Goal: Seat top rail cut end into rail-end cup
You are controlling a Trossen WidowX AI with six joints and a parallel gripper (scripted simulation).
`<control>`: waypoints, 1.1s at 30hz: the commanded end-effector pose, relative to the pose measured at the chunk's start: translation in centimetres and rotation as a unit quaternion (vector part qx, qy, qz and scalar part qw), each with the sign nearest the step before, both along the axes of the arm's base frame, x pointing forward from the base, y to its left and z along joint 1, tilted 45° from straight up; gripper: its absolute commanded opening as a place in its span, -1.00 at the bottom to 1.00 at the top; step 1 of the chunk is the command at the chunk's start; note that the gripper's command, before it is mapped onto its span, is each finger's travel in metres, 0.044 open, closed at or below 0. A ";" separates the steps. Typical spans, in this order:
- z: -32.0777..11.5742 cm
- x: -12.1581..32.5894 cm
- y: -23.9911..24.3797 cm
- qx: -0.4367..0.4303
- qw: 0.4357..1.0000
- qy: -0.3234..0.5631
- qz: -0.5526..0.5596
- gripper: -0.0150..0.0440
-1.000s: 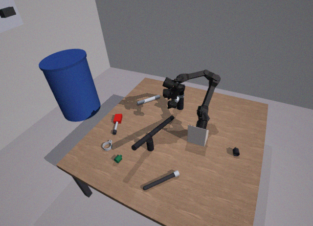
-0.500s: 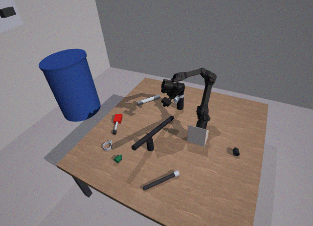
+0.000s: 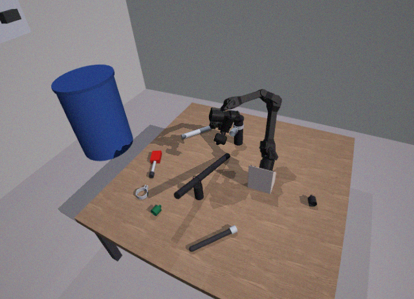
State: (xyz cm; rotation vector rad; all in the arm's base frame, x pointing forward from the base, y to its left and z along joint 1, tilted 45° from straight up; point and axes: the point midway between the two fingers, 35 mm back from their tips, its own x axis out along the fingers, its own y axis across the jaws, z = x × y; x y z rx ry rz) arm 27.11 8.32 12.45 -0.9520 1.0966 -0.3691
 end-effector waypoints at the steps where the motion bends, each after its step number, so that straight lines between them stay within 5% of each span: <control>1: -2.4 1.0 -0.9 -0.070 0.976 0.189 0.080 1.00; 11: -7.4 2.2 -3.2 -0.129 0.783 0.538 0.283 1.00; 33: -9.8 2.4 -5.6 -0.129 0.779 0.543 0.287 1.00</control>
